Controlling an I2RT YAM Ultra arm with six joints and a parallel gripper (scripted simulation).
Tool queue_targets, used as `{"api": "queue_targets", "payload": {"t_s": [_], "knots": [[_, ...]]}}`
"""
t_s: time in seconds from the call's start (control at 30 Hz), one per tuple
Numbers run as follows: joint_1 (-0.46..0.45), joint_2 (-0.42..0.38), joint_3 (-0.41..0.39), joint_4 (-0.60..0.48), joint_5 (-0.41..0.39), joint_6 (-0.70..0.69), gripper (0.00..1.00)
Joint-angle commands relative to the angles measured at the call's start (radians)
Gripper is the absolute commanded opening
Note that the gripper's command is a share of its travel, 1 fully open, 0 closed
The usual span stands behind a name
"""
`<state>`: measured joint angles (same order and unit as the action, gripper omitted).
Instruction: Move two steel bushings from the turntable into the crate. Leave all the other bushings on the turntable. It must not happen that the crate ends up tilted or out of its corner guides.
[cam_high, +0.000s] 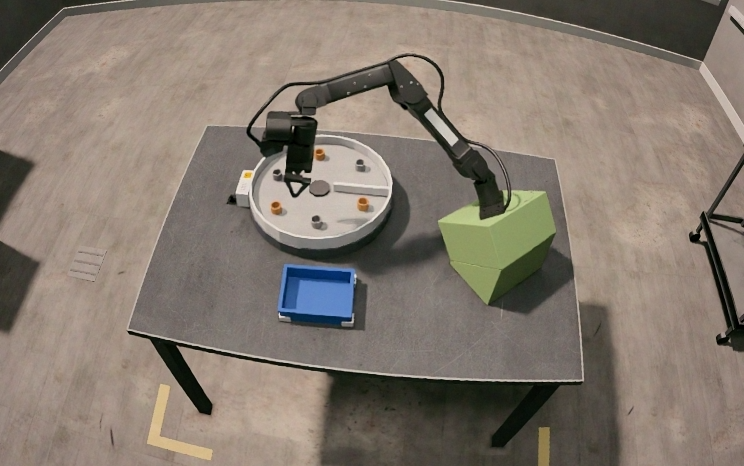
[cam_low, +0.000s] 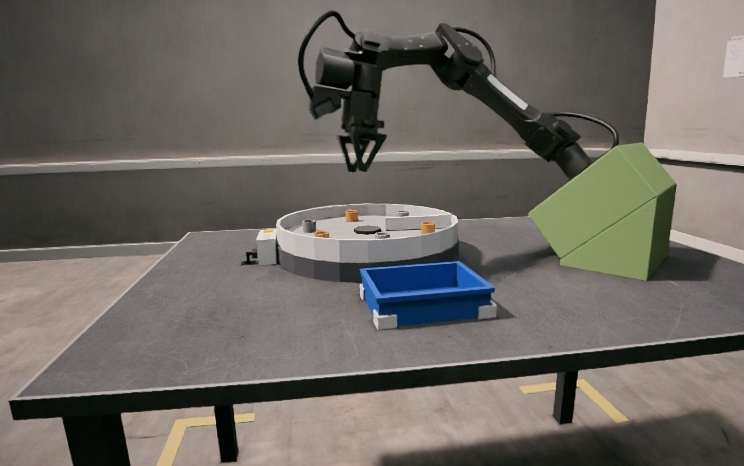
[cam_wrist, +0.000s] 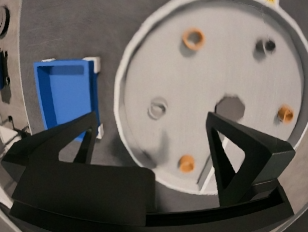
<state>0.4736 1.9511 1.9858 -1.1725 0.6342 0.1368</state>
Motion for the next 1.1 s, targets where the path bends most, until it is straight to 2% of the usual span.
{"api": "queue_targets", "payload": {"t_s": [0.0,0.1,0.2,0.27,0.3,0.47,0.53,0.67,0.77,0.83,0.93,1.07], "knots": [[-0.001,-0.08,-0.087,-0.014,0.015,0.167,1.0],[0.004,-0.126,-0.146,0.002,0.018,0.22,1.0],[-0.023,-0.197,-0.234,-0.026,0.026,0.334,1.0],[-0.023,-0.197,-0.234,-0.026,0.026,0.334,1.0],[-0.025,-0.243,-0.29,-0.009,0.026,0.404,1.0],[-0.042,-0.34,-0.411,-0.031,0.035,0.549,1.0],[-0.037,-0.361,-0.437,-0.023,0.037,0.573,1.0],[-0.057,-0.453,-0.55,-0.035,0.043,0.718,1.0],[-0.061,-0.499,-0.605,-0.036,0.047,0.784,1.0],[-0.061,-0.499,-0.605,-0.036,0.047,0.784,1.0],[-0.074,-0.56,-0.681,-0.041,0.053,0.885,1.0],[-0.067,-0.597,-0.725,-0.041,0.057,0.936,1.0]]}}
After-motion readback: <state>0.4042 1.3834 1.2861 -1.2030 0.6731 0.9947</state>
